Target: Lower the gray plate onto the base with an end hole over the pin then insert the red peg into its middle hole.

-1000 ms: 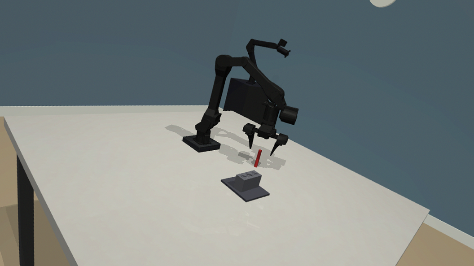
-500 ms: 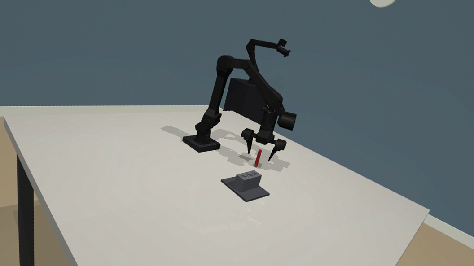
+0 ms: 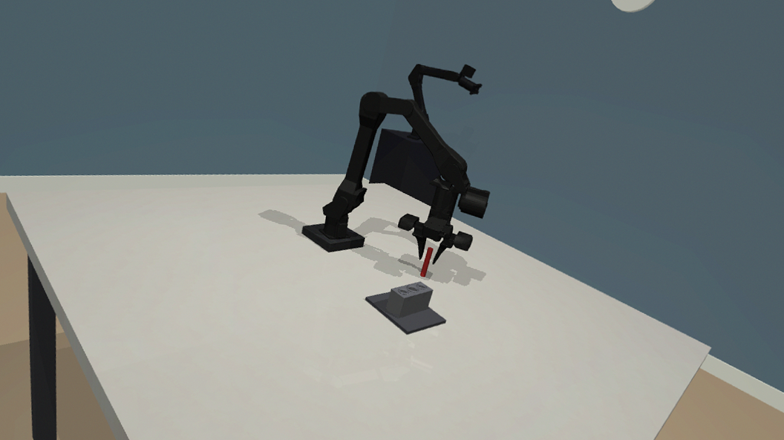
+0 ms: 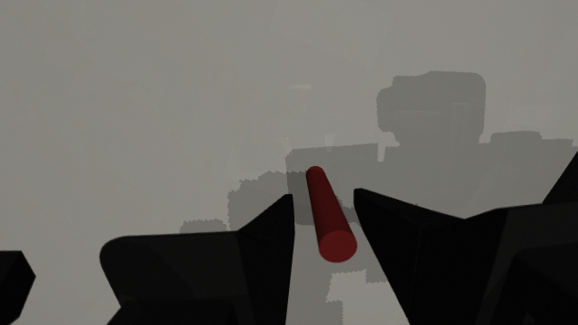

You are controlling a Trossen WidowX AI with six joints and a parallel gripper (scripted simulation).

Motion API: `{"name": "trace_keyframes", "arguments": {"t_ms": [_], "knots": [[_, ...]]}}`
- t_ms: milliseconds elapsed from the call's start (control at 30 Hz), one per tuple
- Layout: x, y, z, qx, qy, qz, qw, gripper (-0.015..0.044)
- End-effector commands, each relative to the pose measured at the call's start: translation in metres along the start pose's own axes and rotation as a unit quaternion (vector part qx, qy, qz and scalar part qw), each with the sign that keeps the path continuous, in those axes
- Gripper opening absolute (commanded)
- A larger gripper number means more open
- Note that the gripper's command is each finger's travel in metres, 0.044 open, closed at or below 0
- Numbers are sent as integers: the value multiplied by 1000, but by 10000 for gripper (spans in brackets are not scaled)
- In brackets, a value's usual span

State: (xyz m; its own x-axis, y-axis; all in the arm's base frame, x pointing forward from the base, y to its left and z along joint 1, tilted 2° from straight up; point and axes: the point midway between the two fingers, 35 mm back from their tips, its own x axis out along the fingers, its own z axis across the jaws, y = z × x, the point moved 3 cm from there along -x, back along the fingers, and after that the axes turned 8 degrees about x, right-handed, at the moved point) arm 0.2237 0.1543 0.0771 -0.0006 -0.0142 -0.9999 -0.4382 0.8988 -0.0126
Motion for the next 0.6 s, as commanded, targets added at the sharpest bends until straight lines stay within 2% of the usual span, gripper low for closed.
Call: {"name": "trace_keyframes", "arguments": {"t_ms": [0, 33, 133, 567], "knots": [[1, 1, 0, 2, 1, 2, 1000, 46], [1, 1, 0, 2, 1, 2, 1000, 20], [1, 1, 0, 2, 1, 2, 1000, 0], [-9, 1, 2, 2, 1, 2, 1000, 0]]}}
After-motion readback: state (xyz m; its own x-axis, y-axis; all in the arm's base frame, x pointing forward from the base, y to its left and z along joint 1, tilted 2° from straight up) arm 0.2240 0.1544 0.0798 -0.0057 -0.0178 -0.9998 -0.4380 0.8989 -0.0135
